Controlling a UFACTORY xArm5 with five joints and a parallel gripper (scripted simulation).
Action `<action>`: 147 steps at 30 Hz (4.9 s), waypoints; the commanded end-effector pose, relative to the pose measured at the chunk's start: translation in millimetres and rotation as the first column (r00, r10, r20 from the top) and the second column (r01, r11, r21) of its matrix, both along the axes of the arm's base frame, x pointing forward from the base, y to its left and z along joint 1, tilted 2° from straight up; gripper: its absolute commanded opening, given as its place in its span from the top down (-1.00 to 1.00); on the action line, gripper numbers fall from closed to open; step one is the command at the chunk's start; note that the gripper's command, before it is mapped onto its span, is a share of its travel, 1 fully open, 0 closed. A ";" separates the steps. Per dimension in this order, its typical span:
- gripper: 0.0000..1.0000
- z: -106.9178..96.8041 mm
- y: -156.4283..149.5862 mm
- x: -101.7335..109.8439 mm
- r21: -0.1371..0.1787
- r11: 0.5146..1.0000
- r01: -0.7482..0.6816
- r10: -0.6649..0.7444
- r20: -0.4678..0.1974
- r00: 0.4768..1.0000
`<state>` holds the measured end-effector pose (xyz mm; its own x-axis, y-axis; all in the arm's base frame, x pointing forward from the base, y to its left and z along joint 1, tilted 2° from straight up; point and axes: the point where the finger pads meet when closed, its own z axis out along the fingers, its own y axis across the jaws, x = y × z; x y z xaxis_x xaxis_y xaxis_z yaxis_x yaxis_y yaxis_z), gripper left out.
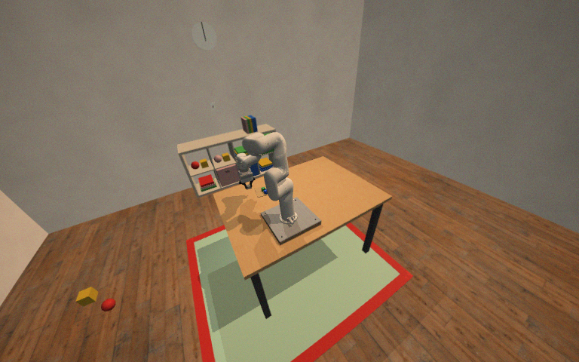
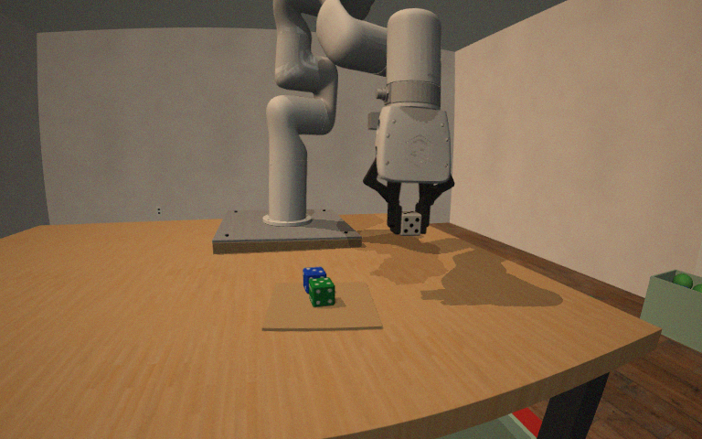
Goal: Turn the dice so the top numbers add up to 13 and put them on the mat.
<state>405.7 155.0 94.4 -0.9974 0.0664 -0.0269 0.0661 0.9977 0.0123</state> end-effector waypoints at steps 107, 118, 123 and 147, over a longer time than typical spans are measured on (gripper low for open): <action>0.47 -66.8 16.0 11.6 -0.058 0.917 -0.394 0.231 0.883 0.408; 0.47 -77.0 16.2 11.8 -0.058 0.917 -0.394 0.231 0.883 0.408; 0.47 -77.0 16.2 11.8 -0.058 0.917 -0.394 0.231 0.883 0.408; 0.47 -77.0 16.2 11.8 -0.058 0.917 -0.394 0.231 0.883 0.408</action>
